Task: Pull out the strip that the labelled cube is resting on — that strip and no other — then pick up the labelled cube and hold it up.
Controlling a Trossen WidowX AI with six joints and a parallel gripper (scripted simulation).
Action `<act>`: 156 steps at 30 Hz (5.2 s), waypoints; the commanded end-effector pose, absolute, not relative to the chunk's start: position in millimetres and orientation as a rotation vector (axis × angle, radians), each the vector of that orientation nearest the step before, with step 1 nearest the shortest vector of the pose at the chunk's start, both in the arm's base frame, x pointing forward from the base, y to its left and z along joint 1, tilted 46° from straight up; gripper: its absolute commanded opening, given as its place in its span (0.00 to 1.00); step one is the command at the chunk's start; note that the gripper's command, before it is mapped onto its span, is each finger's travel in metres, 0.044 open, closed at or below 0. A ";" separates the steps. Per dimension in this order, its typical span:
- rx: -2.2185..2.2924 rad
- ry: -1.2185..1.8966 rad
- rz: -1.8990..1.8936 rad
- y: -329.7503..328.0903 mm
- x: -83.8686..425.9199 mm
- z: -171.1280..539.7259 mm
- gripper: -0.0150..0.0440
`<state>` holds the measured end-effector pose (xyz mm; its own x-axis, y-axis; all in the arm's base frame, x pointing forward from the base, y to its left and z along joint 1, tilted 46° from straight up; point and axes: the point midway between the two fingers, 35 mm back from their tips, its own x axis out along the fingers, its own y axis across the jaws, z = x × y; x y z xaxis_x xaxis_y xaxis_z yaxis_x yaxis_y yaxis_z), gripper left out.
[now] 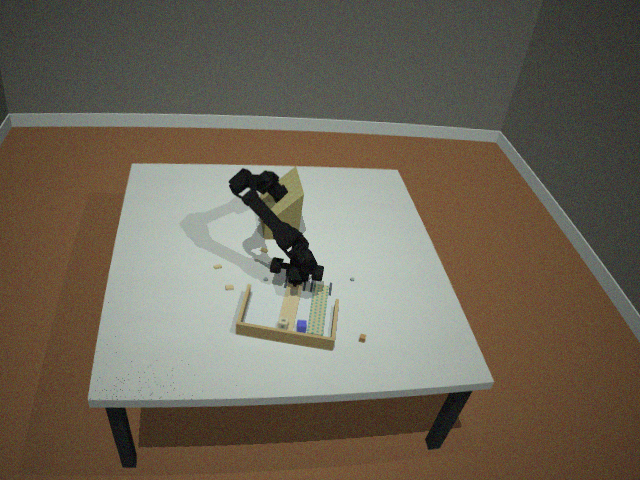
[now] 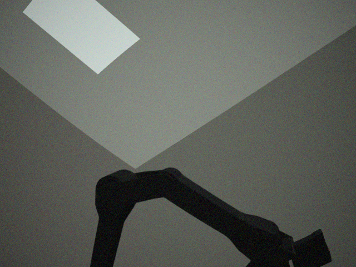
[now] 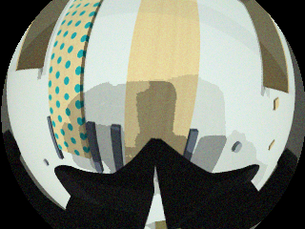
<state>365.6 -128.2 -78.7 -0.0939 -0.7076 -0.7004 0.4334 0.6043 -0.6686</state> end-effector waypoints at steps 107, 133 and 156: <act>-0.264 1.369 -0.971 -82.0 239.4 -116.1 0.25; -0.264 1.371 -0.970 -68.5 204.8 -125.0 0.25; -0.264 1.372 -0.970 -65.1 196.1 -127.2 0.25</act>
